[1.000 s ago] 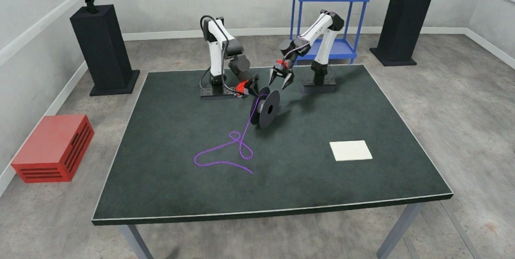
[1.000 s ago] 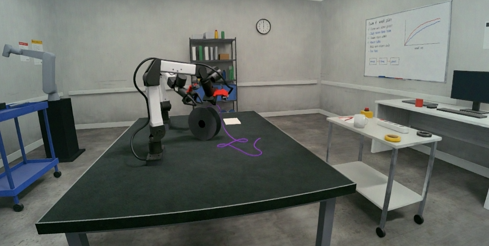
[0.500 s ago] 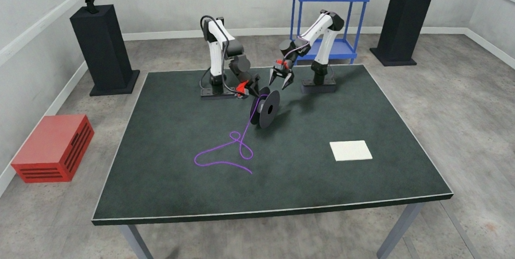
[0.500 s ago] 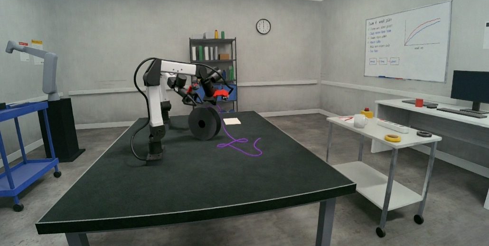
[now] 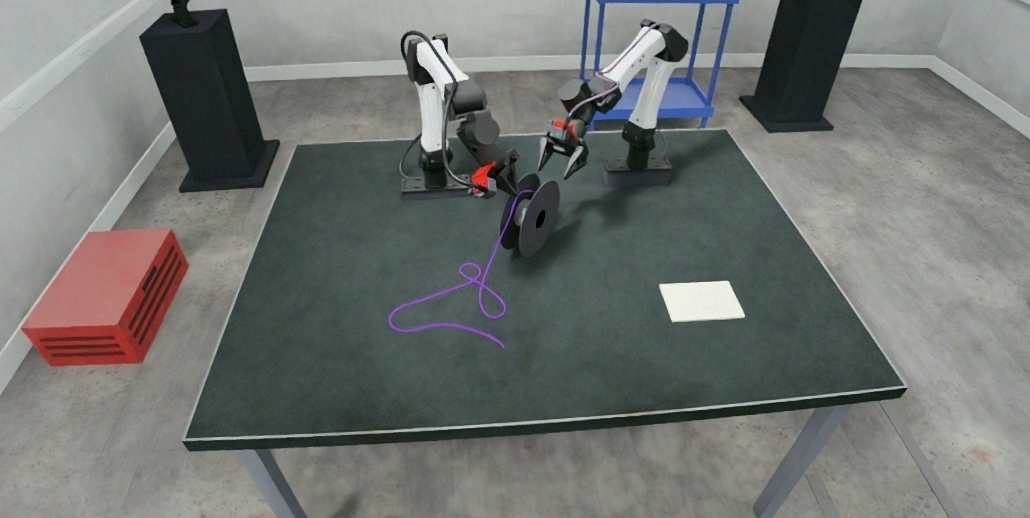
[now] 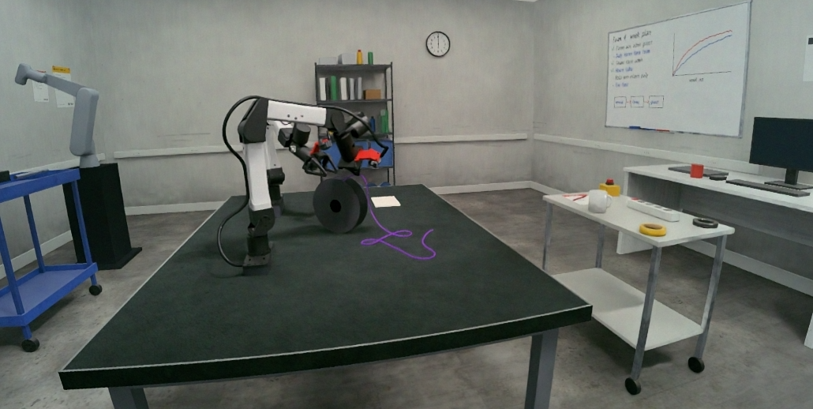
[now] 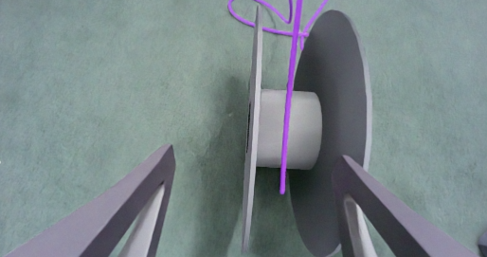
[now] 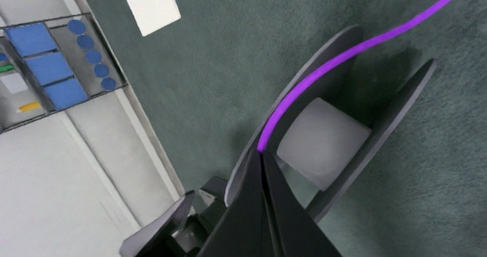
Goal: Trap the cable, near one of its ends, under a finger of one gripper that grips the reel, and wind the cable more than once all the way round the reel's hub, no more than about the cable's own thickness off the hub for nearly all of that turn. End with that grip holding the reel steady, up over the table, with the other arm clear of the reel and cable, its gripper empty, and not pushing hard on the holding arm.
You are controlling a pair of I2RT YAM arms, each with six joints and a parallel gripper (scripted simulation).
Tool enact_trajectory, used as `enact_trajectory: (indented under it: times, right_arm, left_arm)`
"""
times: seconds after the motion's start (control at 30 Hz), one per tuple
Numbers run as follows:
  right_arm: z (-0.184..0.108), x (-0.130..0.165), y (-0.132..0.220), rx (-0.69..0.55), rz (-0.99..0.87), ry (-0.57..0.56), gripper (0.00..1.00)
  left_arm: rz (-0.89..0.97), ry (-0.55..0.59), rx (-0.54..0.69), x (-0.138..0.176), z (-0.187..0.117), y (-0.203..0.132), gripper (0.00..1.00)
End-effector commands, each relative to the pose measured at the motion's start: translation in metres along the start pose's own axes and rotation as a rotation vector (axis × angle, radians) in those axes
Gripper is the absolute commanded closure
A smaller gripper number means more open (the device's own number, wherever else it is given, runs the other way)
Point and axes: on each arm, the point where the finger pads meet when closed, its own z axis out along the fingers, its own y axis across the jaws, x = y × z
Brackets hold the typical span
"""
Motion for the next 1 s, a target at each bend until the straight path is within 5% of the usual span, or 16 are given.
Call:
enact_trajectory:
  times: [0.0, 0.97]
  right_arm:
    - [-0.0076, 0.0067, 0.0068, -0.037, -0.025, -0.011, 1.0]
    - [-0.0096, 0.0069, 0.0058, -0.034, -0.019, -0.016, 1.0]
  left_arm:
    - [-0.007, -0.005, -0.005, -0.0076, 0.0019, -0.0009, 0.25]
    - [-0.009, -0.013, -0.003, -0.0094, -0.001, -0.0026, 0.25]
